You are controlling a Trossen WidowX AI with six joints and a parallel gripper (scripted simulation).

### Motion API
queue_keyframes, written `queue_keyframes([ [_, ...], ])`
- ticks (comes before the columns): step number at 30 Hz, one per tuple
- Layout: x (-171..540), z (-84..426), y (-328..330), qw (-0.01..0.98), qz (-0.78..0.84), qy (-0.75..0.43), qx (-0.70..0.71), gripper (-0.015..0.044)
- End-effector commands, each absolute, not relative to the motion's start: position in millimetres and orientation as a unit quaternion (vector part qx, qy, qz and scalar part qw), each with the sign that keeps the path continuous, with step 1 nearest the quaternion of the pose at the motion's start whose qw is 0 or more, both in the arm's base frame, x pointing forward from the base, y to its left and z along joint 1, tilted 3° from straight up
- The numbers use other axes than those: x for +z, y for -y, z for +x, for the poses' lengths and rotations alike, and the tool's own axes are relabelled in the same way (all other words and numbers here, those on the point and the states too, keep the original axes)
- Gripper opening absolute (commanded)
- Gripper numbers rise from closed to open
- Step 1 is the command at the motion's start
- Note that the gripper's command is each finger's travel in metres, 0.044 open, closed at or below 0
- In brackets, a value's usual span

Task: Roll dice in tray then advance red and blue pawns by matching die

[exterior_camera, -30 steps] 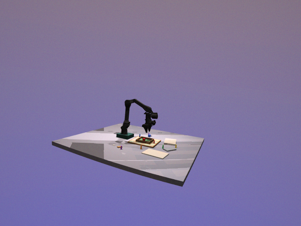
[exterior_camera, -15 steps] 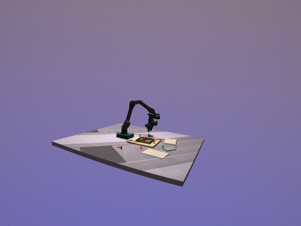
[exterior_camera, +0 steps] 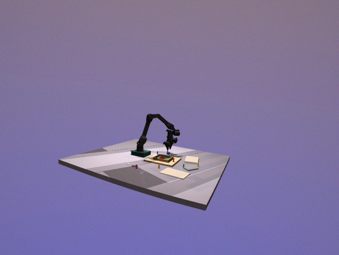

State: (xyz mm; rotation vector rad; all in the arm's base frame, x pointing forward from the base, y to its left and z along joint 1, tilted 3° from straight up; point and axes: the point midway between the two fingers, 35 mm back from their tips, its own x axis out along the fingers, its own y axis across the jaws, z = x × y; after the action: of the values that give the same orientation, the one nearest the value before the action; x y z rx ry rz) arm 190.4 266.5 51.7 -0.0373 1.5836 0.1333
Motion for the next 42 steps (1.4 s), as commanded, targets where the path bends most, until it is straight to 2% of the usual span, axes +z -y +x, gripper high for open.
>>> queue_keyframes([
  [1,41.1,187.7,-264.5,0.697,-0.018,-0.715,0.054,0.0275],
  [25,9.0,186.9,-265.3,0.697,-0.018,-0.715,0.054,0.0275],
  [31,9.0,186.9,-265.3,0.697,-0.018,-0.715,0.054,0.0117],
  [39,9.0,186.9,-265.3,0.697,-0.018,-0.715,0.054,0.0064],
  [42,12.5,186.9,-267.5,0.698,-0.020,-0.713,0.064,0.0000],
])
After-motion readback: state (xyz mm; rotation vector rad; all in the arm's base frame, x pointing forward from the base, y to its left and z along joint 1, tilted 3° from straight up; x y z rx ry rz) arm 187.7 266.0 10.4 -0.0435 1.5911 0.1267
